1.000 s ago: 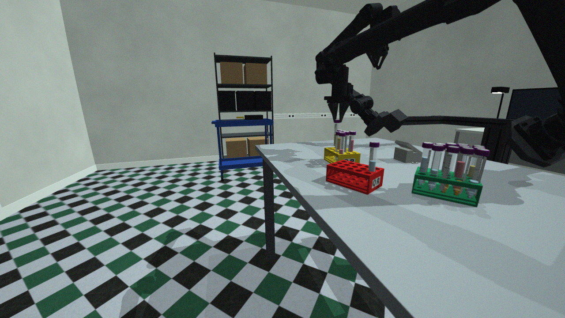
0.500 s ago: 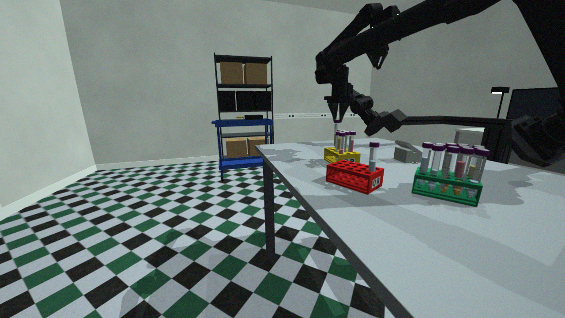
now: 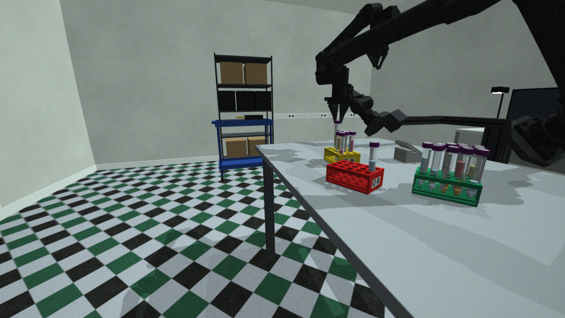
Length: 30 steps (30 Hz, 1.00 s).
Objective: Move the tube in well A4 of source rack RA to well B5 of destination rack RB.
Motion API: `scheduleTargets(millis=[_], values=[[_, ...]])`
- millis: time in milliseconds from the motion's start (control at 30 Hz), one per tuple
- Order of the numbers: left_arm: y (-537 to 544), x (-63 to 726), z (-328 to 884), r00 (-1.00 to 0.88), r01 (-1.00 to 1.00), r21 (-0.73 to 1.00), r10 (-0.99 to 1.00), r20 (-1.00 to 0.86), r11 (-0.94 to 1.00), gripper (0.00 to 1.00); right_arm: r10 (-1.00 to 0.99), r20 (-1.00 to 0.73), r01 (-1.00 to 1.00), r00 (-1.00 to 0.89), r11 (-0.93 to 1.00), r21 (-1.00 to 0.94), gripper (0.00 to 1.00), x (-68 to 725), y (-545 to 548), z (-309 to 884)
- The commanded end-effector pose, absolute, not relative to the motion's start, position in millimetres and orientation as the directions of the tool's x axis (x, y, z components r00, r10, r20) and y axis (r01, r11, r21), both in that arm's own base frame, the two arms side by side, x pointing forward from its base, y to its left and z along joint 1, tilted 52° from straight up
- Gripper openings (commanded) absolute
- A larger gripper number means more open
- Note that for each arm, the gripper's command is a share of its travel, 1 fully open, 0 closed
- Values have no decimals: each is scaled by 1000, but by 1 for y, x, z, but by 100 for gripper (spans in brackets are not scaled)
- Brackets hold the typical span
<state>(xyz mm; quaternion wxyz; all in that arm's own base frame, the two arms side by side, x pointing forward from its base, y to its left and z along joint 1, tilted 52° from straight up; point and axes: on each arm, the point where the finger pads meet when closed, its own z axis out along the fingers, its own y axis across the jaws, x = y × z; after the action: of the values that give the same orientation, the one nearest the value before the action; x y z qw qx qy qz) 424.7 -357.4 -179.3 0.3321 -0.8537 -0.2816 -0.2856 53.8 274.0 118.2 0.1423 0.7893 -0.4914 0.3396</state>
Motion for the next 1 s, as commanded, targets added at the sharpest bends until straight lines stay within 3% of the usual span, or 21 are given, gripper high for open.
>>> scheduleTargets(millis=[0,967], values=[[-342,434,-192,678,679,-416,299,671,-605,0,-700,653,-872,288,-474,-123,30,53,286,123],[-331,437,-200,679,678,-419,299,670,-604,0,-700,653,-872,288,-474,-123,30,53,286,123]])
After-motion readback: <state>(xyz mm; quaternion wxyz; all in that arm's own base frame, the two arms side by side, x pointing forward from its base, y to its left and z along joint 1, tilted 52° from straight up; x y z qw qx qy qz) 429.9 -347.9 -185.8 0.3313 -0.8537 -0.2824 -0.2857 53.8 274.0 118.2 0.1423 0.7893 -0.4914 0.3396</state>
